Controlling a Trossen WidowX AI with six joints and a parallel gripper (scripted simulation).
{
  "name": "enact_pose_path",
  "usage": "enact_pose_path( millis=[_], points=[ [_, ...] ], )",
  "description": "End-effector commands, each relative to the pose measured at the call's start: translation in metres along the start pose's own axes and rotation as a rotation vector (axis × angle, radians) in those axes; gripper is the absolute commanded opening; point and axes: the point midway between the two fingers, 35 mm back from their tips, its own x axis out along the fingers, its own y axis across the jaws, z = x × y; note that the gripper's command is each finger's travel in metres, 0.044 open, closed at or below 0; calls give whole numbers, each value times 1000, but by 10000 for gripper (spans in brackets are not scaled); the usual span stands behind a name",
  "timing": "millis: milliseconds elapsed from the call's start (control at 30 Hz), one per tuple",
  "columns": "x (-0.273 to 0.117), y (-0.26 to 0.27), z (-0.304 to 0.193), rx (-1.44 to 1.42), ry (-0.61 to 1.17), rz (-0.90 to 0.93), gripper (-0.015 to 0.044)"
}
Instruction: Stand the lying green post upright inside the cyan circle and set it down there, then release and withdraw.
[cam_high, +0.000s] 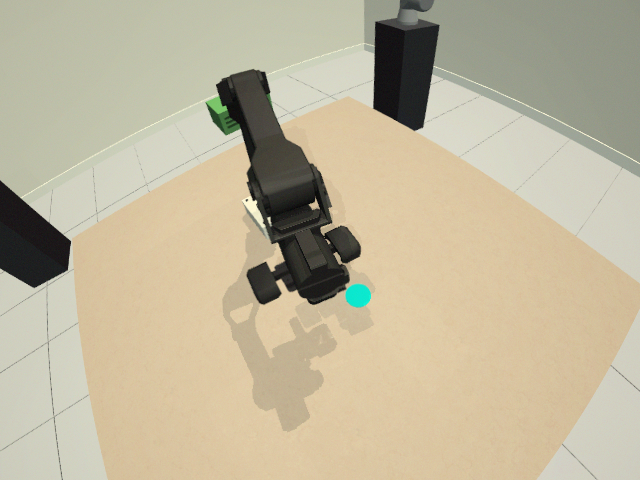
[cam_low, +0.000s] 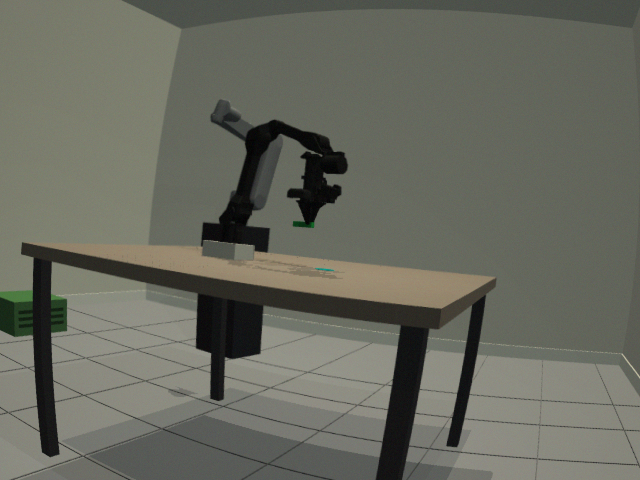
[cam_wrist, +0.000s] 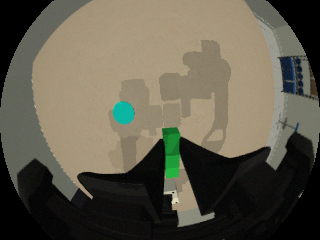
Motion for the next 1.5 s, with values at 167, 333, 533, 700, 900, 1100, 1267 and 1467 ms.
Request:
enact_pose_path(
  millis=[167,333,533,700,900,1100,1267,1467],
  points=[
    [-3,27,6,-256,1,-1,23],
    [-5,43,8,-398,1,0,23],
    [-7,62,10,-569,0,2,23],
    [-8,79,10,-711,0,4,23],
    [-10,98,10,-882,-1,6,23],
    [-11,103,9,-925,-2,6,23],
    [-7,104,13,-910,-25,18,23],
    [-2,105,19,-886,-66,38,23]
  ],
)
